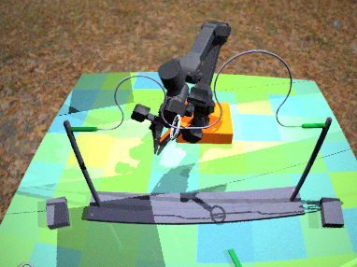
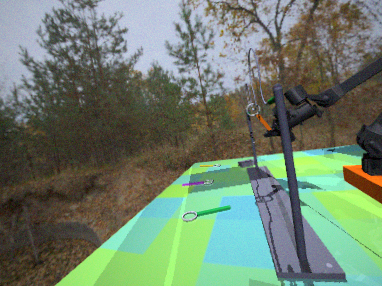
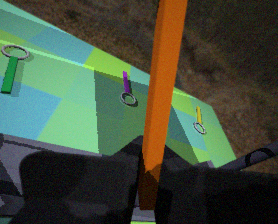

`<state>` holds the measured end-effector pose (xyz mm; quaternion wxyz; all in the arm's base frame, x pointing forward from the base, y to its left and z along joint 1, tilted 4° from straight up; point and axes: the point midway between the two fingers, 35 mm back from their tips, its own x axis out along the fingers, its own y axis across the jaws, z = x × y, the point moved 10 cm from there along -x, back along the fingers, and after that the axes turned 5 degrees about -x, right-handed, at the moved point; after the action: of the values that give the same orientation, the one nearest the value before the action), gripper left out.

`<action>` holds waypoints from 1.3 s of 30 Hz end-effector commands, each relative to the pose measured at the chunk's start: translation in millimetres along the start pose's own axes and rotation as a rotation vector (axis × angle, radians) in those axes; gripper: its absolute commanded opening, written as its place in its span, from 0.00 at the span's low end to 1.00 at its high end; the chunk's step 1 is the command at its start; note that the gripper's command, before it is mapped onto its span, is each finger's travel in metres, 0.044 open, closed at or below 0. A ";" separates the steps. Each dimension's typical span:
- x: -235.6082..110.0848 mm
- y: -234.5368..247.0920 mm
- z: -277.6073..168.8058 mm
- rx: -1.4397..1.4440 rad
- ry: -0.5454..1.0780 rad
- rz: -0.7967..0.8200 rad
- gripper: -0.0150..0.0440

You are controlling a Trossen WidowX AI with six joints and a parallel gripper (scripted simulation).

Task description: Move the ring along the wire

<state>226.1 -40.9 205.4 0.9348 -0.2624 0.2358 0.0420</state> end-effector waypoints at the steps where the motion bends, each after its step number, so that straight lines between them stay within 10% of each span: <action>1: -2.1 8.1 1.2 0.065 0.006 0.034 0.00; 39: -19.2 59.1 23.9 0.346 0.024 0.198 0.00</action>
<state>208.4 20.0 204.2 0.9540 -0.0790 0.2749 0.0902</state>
